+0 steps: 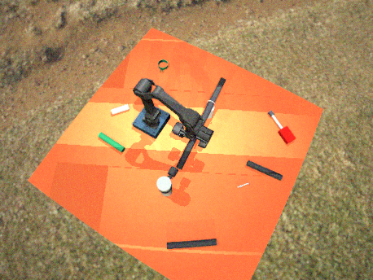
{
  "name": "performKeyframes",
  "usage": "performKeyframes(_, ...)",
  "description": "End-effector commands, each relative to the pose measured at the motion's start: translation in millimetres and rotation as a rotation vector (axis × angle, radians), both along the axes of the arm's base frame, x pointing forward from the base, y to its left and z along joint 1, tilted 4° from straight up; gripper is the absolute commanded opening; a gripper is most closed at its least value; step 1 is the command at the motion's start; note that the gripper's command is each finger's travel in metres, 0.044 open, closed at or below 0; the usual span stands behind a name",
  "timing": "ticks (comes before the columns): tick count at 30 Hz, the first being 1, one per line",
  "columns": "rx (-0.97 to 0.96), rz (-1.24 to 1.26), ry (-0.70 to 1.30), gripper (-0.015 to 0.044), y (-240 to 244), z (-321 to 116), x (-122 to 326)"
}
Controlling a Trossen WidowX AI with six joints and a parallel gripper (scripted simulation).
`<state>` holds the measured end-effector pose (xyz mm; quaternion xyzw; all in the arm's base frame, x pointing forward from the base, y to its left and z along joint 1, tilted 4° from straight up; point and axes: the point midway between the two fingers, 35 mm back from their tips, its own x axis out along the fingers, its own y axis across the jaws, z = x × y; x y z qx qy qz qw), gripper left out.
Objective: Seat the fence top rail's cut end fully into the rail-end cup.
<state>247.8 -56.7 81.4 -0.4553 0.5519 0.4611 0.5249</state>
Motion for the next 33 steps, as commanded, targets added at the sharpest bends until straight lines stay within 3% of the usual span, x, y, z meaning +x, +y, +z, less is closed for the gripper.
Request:
performKeyframes(1,0.007,0.006,0.013,0.044,1.1,-13.6,-3.9)
performKeyframes(33,0.006,0.005,0.013,0.044,0.3,-57.1,-4.7)
